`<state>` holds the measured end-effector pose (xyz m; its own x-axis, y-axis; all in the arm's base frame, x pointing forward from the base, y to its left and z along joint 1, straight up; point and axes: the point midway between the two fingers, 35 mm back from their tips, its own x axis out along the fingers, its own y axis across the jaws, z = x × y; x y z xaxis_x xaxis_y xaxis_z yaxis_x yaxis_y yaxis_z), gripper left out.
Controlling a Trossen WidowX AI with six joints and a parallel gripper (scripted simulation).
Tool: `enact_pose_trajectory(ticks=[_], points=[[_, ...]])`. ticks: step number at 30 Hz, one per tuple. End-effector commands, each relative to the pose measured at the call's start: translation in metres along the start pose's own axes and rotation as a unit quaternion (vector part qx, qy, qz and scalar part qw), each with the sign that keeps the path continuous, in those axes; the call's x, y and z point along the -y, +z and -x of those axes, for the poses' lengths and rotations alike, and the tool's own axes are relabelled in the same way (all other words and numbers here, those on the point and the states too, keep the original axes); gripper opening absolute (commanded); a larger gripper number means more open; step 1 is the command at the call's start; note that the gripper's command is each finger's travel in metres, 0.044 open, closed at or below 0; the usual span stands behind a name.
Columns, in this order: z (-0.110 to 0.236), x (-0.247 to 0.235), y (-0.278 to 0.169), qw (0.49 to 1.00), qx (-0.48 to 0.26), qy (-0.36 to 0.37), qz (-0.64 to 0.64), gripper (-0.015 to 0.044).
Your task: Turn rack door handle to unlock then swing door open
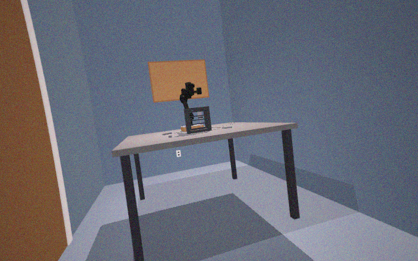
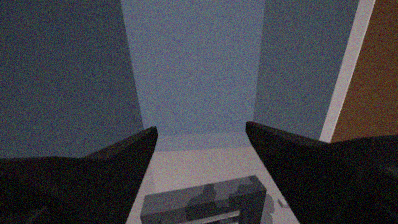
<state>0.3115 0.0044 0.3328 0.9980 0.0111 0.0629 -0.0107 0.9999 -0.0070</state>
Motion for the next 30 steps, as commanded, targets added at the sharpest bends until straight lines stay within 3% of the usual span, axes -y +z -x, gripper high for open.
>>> enact_pose_trajectory(ticks=[1,5,30], points=[[0.000,0.000,0.000,1.000,-0.002,0.000,0.000,0.0374],[-0.009,-0.002,-0.006,0.999,-0.038,0.003,0.001,0.0284],[-0.047,-0.014,-0.054,0.951,-0.308,0.022,0.010,0.0284]])
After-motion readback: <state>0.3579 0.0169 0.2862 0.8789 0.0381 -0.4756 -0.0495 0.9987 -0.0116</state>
